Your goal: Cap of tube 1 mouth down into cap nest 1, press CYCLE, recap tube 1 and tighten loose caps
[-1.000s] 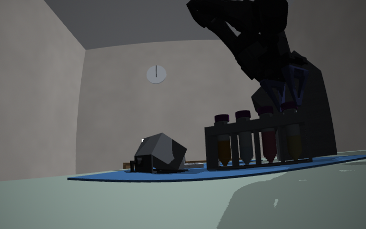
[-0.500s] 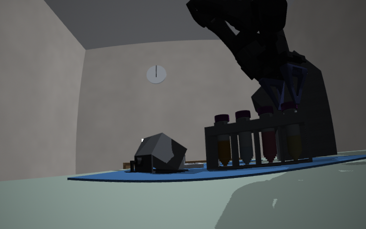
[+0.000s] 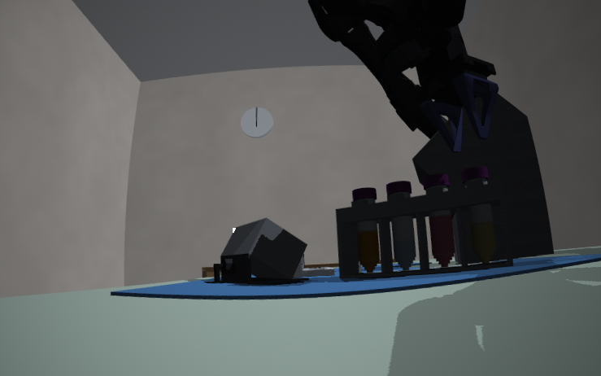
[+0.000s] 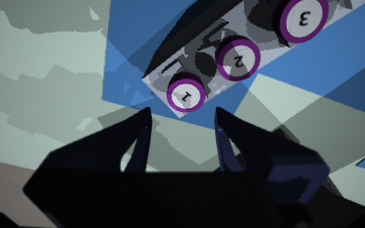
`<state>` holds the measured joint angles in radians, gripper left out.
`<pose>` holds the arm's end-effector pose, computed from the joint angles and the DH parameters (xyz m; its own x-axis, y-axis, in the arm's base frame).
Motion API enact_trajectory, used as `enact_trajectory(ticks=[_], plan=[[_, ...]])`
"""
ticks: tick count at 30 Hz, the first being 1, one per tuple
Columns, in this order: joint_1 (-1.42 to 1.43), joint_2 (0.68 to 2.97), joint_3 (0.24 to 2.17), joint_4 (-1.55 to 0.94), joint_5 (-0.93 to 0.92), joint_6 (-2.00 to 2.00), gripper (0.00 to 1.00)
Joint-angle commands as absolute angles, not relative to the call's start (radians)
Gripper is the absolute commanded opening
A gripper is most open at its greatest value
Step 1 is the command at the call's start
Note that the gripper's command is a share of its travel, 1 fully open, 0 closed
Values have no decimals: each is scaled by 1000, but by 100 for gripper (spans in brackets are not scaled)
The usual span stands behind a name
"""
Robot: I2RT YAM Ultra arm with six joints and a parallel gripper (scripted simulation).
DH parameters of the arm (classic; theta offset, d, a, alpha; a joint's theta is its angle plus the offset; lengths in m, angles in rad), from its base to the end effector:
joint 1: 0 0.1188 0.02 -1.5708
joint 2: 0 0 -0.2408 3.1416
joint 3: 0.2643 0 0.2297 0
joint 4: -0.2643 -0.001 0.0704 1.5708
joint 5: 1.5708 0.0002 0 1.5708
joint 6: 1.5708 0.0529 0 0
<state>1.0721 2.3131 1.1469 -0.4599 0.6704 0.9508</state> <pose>0.1805 0.2648 0.0044 -0.8509 -0.2290 -0.4728 -0.0207 0.9139 -0.4054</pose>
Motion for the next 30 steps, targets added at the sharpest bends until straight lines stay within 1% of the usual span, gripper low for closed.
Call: enact_trajectory(ticks=[1,6,14,16,18,26,30], plan=[[1086,2307,1150,-483,671,963,49],[993,2193,1081,-454,675,438,49],[969,2166,1067,-448,675,68,49],[969,2166,1067,-448,675,68,49],[969,2166,1067,-448,674,-102,49],[971,2168,1070,-451,674,-122,49],[950,2196,1063,-400,674,-149,49]])
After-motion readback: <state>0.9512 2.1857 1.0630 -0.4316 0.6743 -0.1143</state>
